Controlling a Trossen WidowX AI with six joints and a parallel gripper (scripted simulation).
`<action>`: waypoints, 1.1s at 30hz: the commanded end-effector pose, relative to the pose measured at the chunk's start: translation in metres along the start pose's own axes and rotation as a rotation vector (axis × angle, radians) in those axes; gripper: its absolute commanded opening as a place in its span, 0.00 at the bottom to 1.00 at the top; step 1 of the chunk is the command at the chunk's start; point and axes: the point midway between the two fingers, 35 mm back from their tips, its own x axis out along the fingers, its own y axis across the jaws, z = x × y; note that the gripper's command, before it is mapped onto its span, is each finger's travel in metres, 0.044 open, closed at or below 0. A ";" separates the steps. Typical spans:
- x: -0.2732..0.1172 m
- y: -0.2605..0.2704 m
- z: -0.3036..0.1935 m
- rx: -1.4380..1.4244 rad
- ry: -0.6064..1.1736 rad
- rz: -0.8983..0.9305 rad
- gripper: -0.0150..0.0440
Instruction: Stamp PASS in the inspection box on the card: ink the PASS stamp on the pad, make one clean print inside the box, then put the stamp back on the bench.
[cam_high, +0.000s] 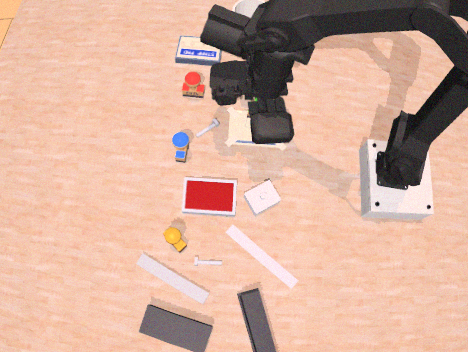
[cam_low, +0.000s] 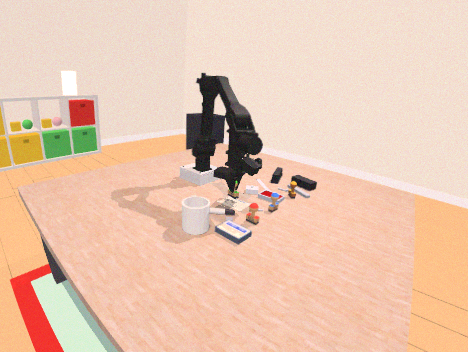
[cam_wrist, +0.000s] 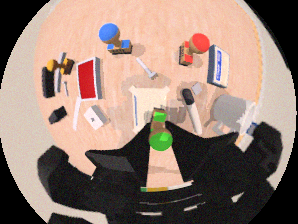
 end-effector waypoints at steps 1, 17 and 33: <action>0.004 0.002 -0.002 0.000 0.004 0.005 0.25; 0.015 0.002 -0.003 0.002 0.003 0.004 0.25; 0.025 0.003 -0.004 0.003 0.003 0.002 0.25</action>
